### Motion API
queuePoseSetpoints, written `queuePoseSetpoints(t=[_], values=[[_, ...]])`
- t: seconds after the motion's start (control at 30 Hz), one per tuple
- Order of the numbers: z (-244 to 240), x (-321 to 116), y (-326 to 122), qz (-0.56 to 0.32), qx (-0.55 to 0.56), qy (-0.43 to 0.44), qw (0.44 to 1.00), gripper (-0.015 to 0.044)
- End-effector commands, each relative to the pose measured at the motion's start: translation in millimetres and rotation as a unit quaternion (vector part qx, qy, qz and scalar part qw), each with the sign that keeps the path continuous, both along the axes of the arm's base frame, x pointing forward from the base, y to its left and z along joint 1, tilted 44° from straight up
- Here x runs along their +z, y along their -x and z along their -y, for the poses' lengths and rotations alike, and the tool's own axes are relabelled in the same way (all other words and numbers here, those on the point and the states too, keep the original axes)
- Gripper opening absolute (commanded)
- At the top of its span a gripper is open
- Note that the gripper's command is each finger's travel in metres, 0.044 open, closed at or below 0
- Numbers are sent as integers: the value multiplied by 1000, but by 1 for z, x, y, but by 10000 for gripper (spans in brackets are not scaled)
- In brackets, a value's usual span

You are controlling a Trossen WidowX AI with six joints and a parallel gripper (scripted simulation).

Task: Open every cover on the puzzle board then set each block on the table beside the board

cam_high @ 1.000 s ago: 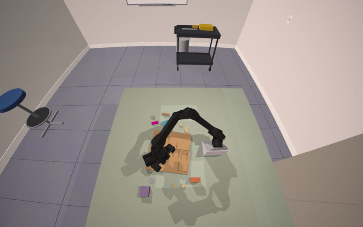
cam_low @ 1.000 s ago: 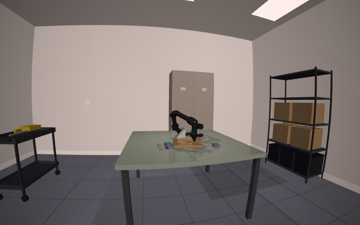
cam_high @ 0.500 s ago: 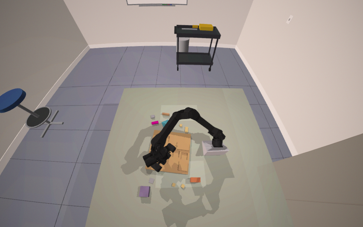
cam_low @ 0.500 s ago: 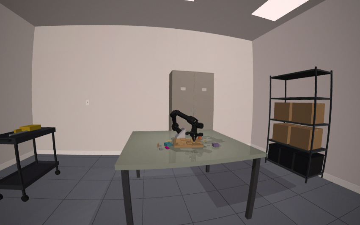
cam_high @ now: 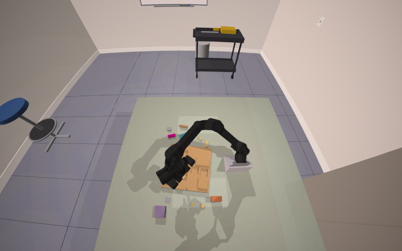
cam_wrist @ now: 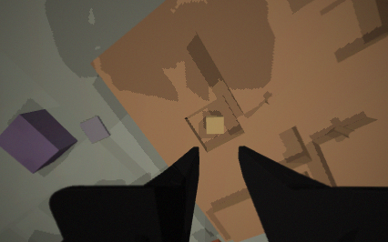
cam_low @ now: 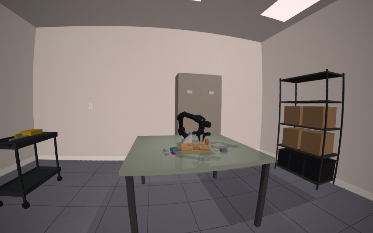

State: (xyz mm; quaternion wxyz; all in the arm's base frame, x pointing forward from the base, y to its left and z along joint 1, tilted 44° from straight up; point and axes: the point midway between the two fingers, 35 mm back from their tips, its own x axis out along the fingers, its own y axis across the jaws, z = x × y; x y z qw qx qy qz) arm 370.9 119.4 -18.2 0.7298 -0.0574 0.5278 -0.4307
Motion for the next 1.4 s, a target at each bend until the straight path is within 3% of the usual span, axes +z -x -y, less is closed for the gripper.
queuePoseSetpoints(t=[0.0, 1.37], values=[[6, -4, 0, -1, -6, -1, 1000, 144], [29, -28, -3, -1, -6, 0, 1000, 144]])
